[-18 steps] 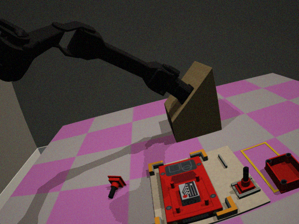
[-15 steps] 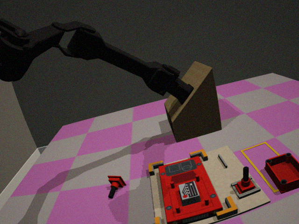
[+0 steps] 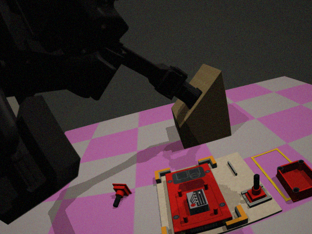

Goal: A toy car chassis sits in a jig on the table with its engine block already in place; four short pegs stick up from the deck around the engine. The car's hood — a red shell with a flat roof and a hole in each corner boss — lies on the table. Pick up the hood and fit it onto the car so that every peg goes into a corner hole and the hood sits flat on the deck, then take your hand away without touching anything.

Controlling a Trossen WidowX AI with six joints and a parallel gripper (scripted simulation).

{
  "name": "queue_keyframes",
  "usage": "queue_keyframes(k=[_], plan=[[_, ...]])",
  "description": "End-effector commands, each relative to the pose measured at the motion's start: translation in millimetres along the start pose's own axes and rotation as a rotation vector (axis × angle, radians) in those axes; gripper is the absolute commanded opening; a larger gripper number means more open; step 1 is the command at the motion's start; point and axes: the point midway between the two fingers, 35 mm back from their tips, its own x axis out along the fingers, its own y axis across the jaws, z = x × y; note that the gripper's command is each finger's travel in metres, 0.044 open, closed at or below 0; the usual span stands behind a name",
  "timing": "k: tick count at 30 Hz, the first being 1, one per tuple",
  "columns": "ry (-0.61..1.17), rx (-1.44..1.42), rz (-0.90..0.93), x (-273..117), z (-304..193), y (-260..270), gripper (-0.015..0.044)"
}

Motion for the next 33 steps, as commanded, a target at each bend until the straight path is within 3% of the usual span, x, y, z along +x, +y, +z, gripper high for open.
queue_keyframes(k=[1, 9, 18, 29, 33], plan=[[0.007, 0.173, 0.104, -19, 44, 54, 0.0440], [0.082, 0.501, 0.311, -89, 126, 150, 0.0440], [0.250, 0.794, 0.503, -209, 188, 234, 0.0440], [0.546, 1.037, 0.582, -389, 188, 284, 0.0440], [0.586, 1.061, 0.571, -411, 180, 284, 0.0440]])
